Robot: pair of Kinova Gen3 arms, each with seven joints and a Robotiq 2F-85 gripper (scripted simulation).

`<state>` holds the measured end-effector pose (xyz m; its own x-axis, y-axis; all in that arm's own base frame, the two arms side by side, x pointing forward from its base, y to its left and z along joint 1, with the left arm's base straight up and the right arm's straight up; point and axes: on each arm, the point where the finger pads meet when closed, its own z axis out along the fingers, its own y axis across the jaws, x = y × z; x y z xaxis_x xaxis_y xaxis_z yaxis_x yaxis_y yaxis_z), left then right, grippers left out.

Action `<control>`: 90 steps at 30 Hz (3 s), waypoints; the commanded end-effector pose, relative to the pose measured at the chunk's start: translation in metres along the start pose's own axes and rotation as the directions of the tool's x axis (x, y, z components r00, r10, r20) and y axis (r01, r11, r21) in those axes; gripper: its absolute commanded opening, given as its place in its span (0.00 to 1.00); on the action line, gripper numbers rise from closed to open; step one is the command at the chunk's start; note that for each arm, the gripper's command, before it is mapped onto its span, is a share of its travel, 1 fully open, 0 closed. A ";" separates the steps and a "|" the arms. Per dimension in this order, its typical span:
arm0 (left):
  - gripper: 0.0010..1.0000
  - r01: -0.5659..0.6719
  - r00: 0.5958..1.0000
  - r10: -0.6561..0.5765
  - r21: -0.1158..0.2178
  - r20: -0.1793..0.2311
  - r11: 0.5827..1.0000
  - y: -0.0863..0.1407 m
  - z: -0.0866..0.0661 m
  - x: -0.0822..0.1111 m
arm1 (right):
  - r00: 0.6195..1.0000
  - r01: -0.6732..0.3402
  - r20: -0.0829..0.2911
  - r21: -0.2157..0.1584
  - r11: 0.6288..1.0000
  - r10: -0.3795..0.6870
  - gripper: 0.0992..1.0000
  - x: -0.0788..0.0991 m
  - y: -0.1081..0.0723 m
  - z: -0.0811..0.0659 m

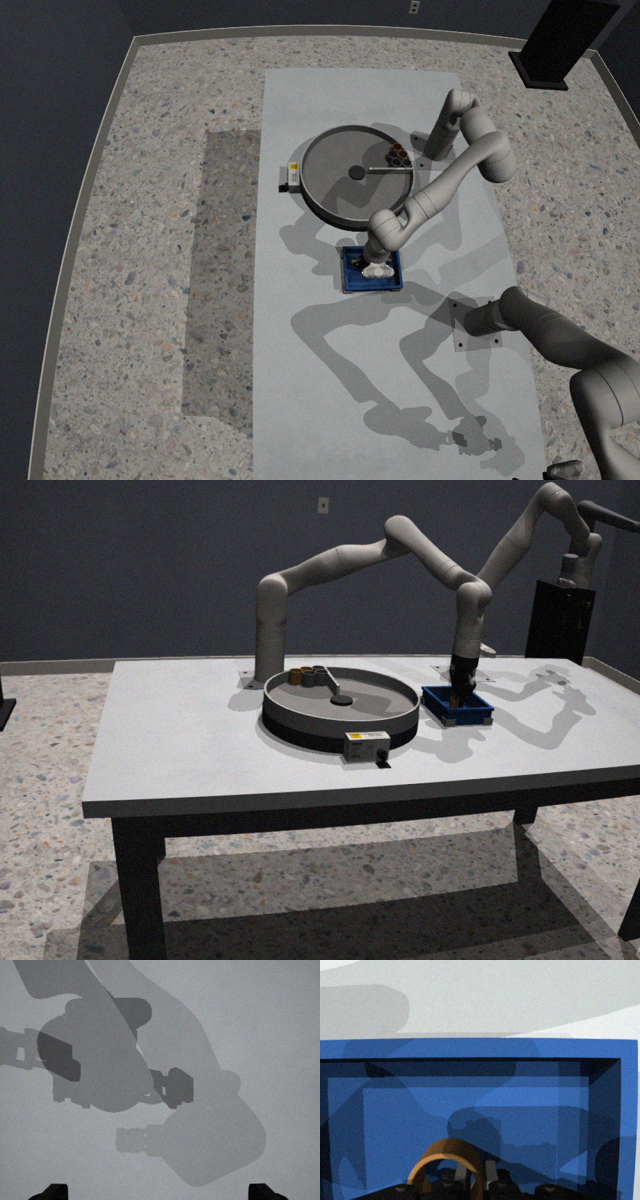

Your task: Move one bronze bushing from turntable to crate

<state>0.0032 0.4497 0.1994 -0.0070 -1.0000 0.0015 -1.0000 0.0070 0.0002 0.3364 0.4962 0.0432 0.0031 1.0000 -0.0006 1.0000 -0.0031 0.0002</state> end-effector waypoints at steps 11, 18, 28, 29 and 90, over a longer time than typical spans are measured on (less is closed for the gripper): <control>1.00 0.000 1.000 0.000 0.000 0.002 1.000 0.000 -0.001 0.000 | 1.000 0.000 -0.002 -0.001 1.000 0.000 0.00 0.001 0.000 -0.001; 1.00 0.000 1.000 0.000 0.000 0.002 1.000 0.000 -0.001 0.000 | 1.000 0.000 -0.002 -0.001 1.000 0.000 0.00 0.001 0.000 -0.001; 1.00 0.000 1.000 0.000 0.000 0.002 1.000 0.000 -0.001 0.000 | 1.000 0.000 -0.002 -0.001 1.000 0.000 0.14 0.001 0.000 -0.001; 1.00 0.000 1.000 0.000 0.000 0.002 1.000 0.000 -0.001 0.000 | 1.000 0.000 -0.002 -0.001 1.000 0.000 0.14 0.001 0.000 -0.001; 1.00 0.000 1.000 0.000 0.000 0.002 1.000 0.000 -0.001 0.000 | 1.000 0.000 -0.002 -0.001 1.000 0.000 0.14 0.000 0.000 -0.080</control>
<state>0.0032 0.4497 0.1994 -0.0070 -1.0000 0.0015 -1.0000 0.0070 0.0002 0.3364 0.4963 0.1172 0.0028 1.0000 -0.0002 1.0000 -0.0028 0.0005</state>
